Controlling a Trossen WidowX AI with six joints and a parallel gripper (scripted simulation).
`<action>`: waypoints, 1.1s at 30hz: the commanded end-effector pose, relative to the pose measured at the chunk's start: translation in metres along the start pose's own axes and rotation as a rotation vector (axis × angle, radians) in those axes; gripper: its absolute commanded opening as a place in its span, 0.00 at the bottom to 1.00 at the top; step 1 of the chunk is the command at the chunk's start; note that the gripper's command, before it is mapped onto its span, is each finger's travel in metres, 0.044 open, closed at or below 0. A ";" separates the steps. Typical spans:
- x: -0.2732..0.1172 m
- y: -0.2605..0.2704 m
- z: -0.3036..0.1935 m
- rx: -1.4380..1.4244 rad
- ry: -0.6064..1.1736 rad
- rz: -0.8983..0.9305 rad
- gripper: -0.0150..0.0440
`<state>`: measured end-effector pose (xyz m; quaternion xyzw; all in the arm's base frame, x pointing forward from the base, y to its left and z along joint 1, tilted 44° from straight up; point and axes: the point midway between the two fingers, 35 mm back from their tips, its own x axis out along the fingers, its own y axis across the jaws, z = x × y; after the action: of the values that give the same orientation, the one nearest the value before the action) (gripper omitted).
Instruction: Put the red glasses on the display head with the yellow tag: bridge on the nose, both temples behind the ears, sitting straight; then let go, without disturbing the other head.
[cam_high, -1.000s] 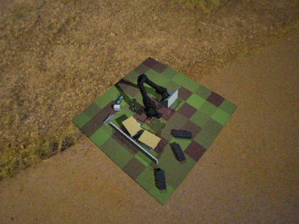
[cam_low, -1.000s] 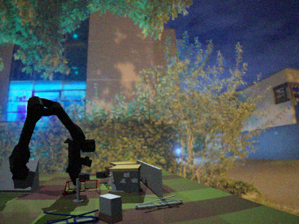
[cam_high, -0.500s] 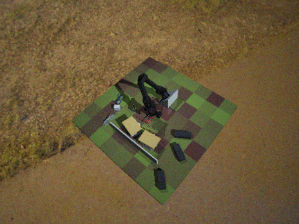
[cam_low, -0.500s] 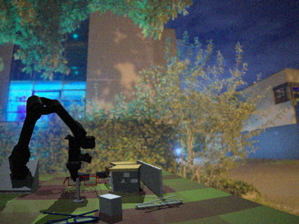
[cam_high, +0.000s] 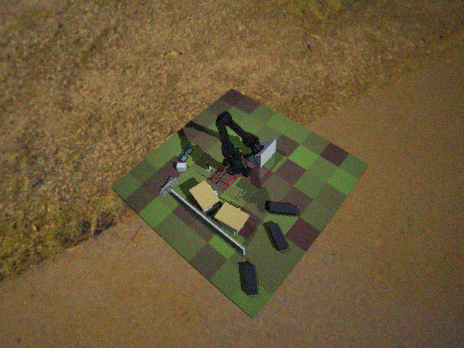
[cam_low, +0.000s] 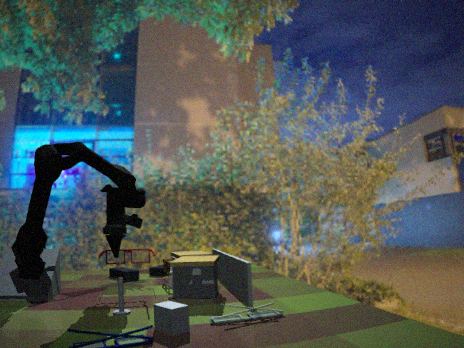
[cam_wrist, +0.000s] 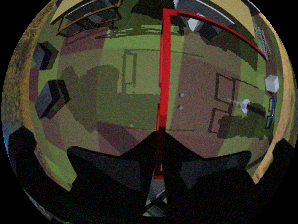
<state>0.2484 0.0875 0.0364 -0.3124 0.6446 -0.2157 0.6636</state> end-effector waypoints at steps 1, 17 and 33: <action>-0.007 -0.001 -0.001 0.004 0.002 0.003 0.25; -0.045 -0.039 -0.010 -0.345 -0.147 0.033 0.25; -0.075 -0.083 -0.030 -0.729 -0.322 -0.006 0.25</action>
<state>0.2277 0.0810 0.1386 -0.5289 0.5820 0.0500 0.6157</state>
